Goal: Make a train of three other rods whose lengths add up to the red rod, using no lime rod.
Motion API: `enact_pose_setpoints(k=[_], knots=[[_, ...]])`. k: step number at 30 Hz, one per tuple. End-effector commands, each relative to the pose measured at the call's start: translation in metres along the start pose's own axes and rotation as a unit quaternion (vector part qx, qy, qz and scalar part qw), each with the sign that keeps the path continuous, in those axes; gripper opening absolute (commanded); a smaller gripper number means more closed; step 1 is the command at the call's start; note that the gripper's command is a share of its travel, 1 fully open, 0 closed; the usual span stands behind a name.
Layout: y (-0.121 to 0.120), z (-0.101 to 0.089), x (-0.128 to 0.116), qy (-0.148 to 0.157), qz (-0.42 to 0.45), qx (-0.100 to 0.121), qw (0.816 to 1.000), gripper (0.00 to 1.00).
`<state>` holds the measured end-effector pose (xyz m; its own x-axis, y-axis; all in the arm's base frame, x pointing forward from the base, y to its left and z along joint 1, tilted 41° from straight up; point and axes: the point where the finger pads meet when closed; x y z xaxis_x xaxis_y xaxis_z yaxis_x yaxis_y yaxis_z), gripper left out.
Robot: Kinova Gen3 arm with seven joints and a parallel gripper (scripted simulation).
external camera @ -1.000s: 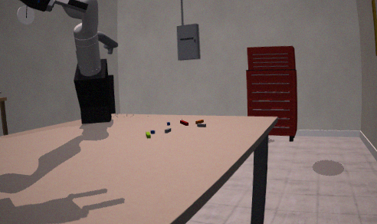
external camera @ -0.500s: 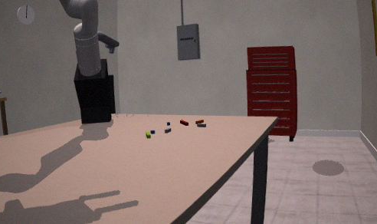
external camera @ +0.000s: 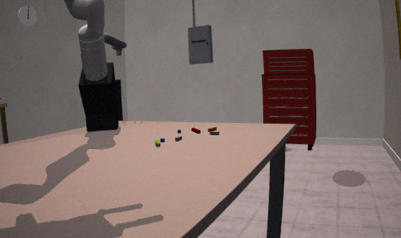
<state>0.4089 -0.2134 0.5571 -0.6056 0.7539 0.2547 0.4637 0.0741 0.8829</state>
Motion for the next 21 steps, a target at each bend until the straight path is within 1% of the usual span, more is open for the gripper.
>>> enact_pose_setpoints(k=[1, 4, 5, 13, 14, 21], knots=[[0.002, 0.0, 0.003, -0.001, -0.003, 0.001, 1.0, 1.0], [0.002, 0.0, 0.003, -0.001, -0.003, 0.001, 1.0, 1.0], [0.013, 0.006, 0.013, -0.001, 0.005, -0.004, 1.0, 1.0], [0.013, 0.006, 0.013, -0.001, 0.005, -0.004, 1.0, 1.0], [0.024, 0.012, 0.023, 0.0, 0.013, -0.01, 1.0, 1.0], [0.024, 0.012, 0.023, 0.0, 0.013, -0.01, 1.0, 1.0]])
Point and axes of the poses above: the point where the finger pads meet when closed, its own z axis out along the fingers, its own y axis across the jaws, x = y × z, and after that the axes turned 13 degrees about z, right-handed
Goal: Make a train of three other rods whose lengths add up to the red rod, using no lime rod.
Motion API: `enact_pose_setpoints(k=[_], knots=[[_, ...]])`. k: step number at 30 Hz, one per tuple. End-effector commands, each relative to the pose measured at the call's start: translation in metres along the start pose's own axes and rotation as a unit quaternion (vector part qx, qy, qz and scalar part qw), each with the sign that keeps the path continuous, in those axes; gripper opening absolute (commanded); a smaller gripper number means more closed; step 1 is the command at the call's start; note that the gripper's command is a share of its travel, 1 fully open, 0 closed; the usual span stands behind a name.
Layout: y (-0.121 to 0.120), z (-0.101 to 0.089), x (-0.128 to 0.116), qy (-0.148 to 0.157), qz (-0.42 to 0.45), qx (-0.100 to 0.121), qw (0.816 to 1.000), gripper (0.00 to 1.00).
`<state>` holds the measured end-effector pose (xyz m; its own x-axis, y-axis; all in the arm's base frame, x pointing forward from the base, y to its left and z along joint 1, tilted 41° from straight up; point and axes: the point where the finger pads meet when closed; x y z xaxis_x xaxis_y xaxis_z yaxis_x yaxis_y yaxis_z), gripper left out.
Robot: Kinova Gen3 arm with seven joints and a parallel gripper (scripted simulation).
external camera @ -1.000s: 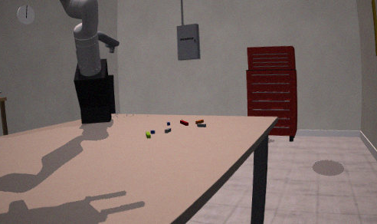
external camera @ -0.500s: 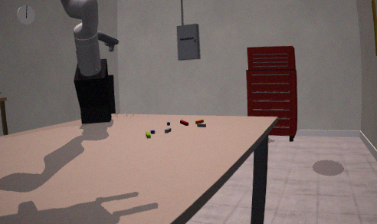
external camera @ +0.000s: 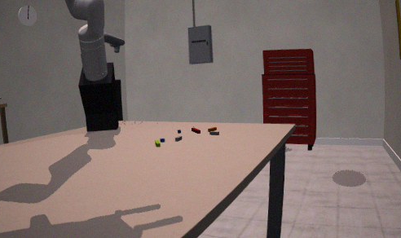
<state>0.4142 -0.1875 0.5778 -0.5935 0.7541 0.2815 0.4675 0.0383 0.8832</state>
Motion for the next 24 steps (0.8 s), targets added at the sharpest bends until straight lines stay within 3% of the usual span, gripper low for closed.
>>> enact_pose_setpoints(k=[1, 2, 22, 24], knots=[[0.001, 0.0, 0.002, -0.001, -0.002, 0.001, 1.0, 1.0], [0.011, 0.007, 0.013, 0.0, 0.007, -0.005, 1.0, 1.0], [0.021, 0.014, 0.024, 0.002, 0.016, -0.01, 1.0, 1.0], [0.031, 0.021, 0.035, 0.004, 0.025, -0.015, 1.0, 1.0]])
Point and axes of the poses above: the point where the finger pads meet when closed, its own z axis out along the fingers, its own y axis across the jaws, x = y × z, and after that the axes turned 13 degrees about z, right-handed
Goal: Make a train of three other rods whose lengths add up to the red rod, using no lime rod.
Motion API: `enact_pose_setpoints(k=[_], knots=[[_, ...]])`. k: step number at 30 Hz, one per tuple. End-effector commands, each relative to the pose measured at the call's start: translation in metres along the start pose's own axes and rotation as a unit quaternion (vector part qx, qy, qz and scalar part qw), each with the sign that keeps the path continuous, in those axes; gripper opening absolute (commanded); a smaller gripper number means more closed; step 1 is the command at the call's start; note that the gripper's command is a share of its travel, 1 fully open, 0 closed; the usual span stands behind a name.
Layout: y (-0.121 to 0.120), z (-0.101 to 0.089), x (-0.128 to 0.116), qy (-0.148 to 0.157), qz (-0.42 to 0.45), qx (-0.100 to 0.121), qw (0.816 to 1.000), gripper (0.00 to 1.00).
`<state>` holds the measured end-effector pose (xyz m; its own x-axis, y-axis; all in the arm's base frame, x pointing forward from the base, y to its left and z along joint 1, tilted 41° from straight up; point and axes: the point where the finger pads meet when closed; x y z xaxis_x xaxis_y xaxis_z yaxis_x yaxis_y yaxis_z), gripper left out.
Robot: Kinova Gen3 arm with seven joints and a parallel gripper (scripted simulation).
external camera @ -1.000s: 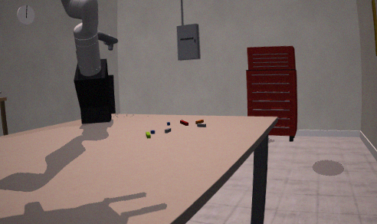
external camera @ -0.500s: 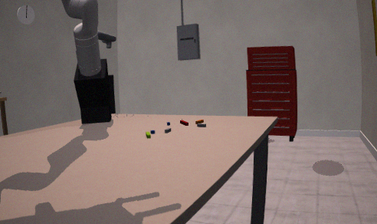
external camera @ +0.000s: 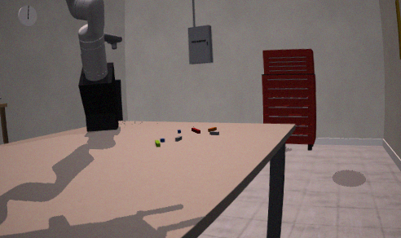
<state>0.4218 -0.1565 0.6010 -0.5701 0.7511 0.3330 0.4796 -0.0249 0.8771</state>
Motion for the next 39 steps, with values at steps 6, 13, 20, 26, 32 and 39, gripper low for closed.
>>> enact_pose_setpoints(k=[6, 13, 20, 26, 32, 39], knots=[[0.005, 0.005, 0.01, 0.001, -0.003, 0.001, 1.0, 1.0], [0.013, 0.013, 0.022, 0.003, 0.007, -0.003, 1.0, 1.0], [0.021, 0.022, 0.035, 0.005, 0.018, -0.007, 1.0, 1.0], [0.028, 0.031, 0.047, 0.007, 0.029, -0.011, 0.999, 1.0], [0.028, 0.031, 0.047, 0.007, 0.029, -0.011, 0.999, 1.0], [0.035, 0.04, 0.06, 0.009, 0.041, -0.014, 0.999, 1.0]])
Point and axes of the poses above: the point where the finger pads meet when closed, its own z axis out along the fingers, its own y axis across the jaws, x = y × z, and after that the axes turned 13 degrees about z, right-handed
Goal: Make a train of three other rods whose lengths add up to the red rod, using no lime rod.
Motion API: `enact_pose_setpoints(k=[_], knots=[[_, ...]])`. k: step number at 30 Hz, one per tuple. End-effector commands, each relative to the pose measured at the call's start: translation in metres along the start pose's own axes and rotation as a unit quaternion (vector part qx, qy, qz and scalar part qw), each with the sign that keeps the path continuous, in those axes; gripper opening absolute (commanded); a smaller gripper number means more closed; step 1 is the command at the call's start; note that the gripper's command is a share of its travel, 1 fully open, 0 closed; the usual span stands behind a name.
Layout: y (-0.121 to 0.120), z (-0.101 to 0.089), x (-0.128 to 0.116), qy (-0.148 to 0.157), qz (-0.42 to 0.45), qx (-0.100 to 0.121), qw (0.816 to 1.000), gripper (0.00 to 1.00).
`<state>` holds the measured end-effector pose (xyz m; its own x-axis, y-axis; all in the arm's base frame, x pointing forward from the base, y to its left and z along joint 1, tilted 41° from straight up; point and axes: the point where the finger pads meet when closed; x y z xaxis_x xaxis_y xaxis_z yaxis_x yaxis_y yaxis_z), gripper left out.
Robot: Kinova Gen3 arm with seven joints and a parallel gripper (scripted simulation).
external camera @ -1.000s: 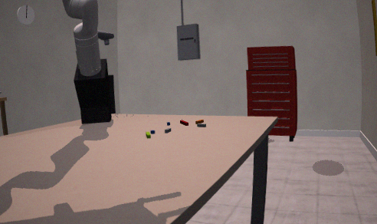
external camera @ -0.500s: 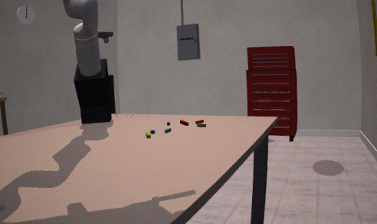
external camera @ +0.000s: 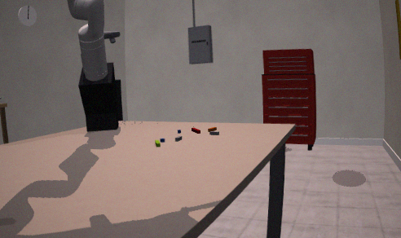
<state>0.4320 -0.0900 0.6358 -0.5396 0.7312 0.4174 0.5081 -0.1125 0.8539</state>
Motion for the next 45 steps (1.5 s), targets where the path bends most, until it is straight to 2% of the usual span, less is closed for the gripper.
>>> enact_pose_setpoints(k=[1, 4, 5, 13, 14, 22, 23, 31, 32, 40, 41, 45], knots=[[0.001, 0.001, 0.004, -0.001, -0.004, 0.001, 1.0, 1.0], [0.001, 0.001, 0.004, -0.001, -0.004, 0.001, 1.0, 1.0], [0.005, 0.012, 0.017, 0.001, 0.009, -0.001, 1.0, 1.0], [0.005, 0.012, 0.017, 0.001, 0.009, -0.001, 1.0, 1.0], [0.01, 0.022, 0.03, 0.004, 0.022, -0.004, 1.0, 1.0], [0.01, 0.022, 0.03, 0.004, 0.022, -0.004, 1.0, 1.0], [0.013, 0.033, 0.043, 0.006, 0.036, -0.006, 0.999, 1.0], [0.013, 0.033, 0.043, 0.006, 0.036, -0.006, 0.999, 1.0], [0.016, 0.045, 0.056, 0.008, 0.05, -0.007, 0.999, 1.0], [0.016, 0.045, 0.056, 0.008, 0.05, -0.007, 0.999, 1.0], [0.018, 0.057, 0.068, 0.01, 0.065, -0.009, 0.998, 1.0], [0.018, 0.057, 0.068, 0.01, 0.065, -0.009, 0.998, 1.0]])
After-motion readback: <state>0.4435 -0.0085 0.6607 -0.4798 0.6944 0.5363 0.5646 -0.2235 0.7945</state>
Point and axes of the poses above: the point where the finger pads meet when closed, its own z axis out along the fingers, its own y axis across the jaws, x = y × z, and after that the axes turned 13 degrees about z, right-handed
